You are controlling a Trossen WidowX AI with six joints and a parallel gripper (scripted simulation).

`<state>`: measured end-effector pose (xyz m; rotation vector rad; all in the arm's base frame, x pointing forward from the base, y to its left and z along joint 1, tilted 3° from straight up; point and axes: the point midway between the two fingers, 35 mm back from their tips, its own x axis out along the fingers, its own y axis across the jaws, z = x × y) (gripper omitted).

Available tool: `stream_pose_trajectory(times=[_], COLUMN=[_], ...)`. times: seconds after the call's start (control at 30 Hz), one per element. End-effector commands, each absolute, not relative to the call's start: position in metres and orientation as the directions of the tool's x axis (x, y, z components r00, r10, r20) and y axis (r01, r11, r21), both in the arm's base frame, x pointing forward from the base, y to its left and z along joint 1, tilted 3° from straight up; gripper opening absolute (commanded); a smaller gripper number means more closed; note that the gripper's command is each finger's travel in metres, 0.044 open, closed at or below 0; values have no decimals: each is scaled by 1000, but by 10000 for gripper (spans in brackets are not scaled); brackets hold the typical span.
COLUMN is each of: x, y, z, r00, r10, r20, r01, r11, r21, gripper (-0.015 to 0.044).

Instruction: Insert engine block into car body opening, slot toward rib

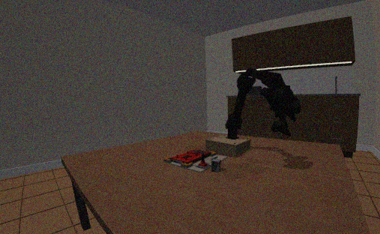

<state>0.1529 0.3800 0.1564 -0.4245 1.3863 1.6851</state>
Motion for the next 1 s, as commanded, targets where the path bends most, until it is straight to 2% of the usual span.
stream_pose_trajectory(times=[0.0,0.3,0.6,0.97], x=[181,244,299,340], y=[363,317,258,189], z=[148,130,116,107], r00=[-477,-319,-176,-60], r10=[409,373,292,174], r20=[-778,-871,-940,-983], r01=[-808,-780,-669,-487], r11=[143,419,665,854], r21=[571,465,332,181], gripper=[440,440,440,440])
